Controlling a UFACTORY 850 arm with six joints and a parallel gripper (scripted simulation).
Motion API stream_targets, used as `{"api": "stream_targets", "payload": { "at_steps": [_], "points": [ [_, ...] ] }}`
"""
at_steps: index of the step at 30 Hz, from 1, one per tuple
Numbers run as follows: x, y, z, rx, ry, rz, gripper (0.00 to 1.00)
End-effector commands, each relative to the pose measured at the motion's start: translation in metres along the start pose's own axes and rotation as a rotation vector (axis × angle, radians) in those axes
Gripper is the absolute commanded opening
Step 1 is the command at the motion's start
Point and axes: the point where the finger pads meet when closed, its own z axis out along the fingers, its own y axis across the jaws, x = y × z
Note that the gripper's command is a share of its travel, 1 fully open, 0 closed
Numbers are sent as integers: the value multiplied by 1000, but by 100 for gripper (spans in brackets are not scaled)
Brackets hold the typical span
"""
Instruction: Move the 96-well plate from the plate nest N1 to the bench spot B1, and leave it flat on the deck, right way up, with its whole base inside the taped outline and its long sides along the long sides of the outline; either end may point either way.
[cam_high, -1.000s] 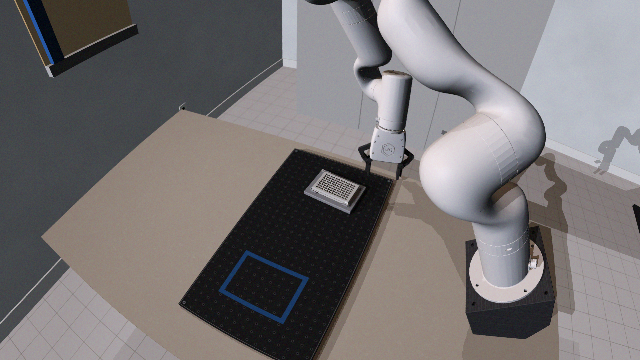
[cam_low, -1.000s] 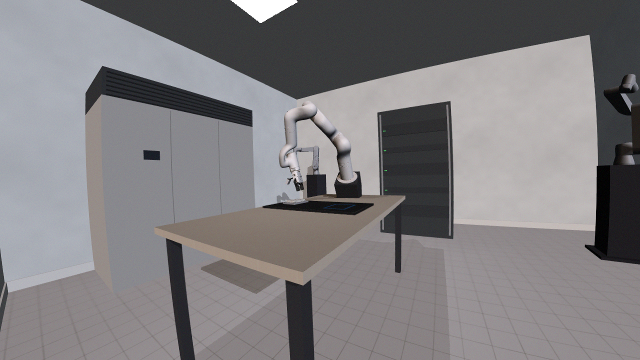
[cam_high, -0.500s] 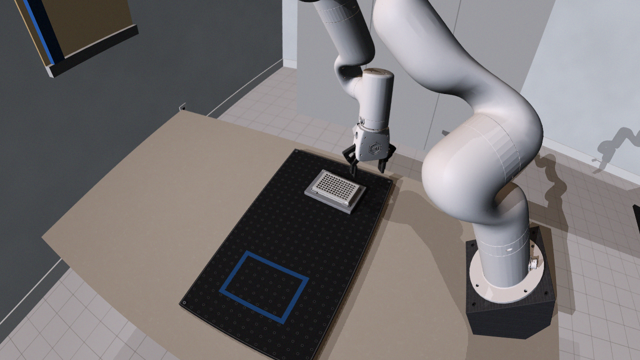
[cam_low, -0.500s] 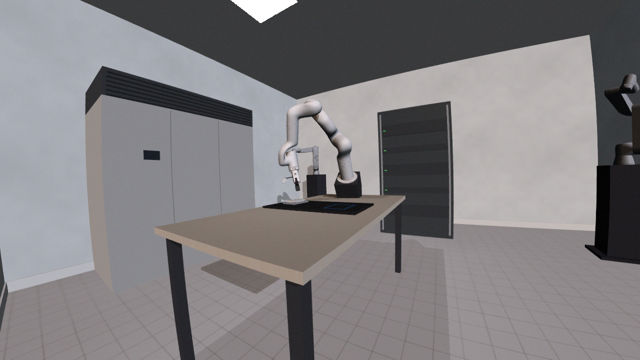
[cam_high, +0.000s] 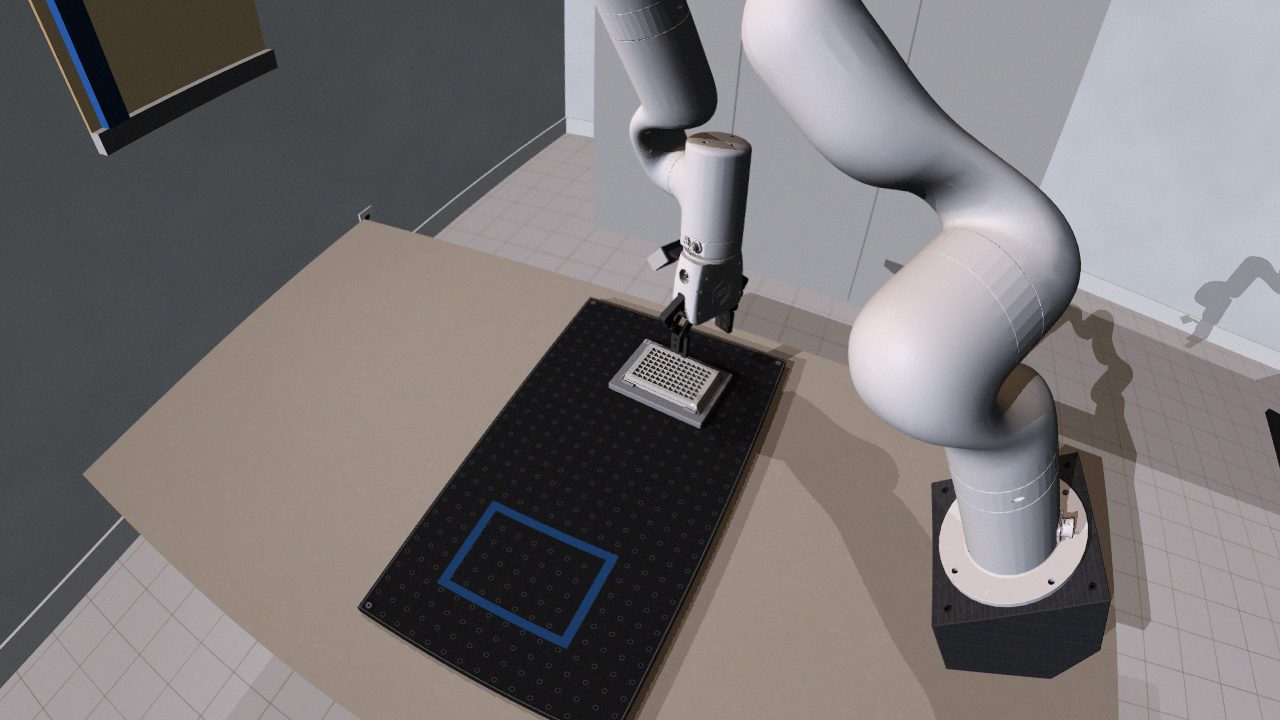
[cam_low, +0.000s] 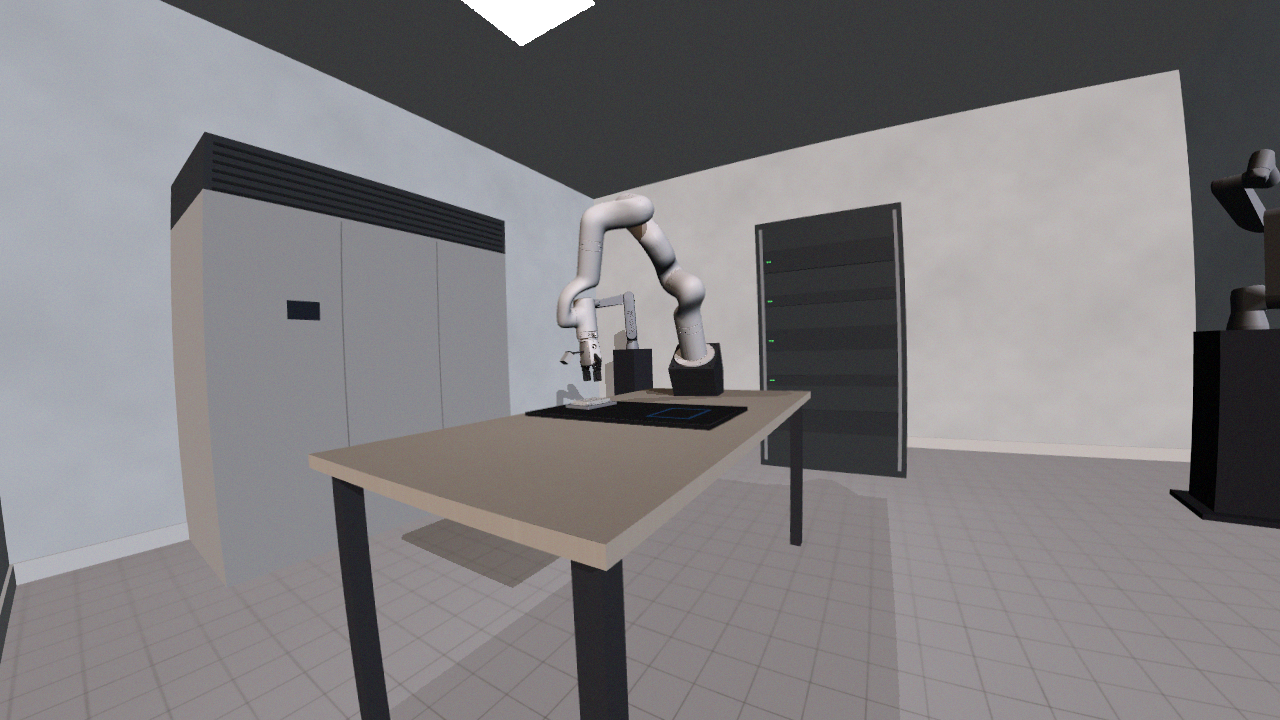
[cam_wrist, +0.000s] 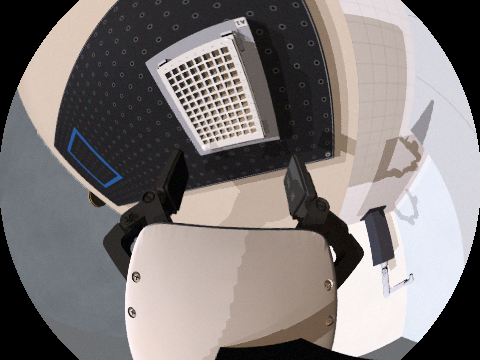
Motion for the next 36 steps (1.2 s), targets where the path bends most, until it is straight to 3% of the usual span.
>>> {"api": "stream_targets", "payload": {
  "at_steps": [1, 10, 23, 36],
  "points": [
    [10, -12, -3, -17, 35, -136, 100],
    [23, -32, -8, -48, 61, -357, 100],
    [23, -32, -8, -48, 61, -357, 100],
    [24, -31, 14, -48, 61, -357, 100]
  ]
}}
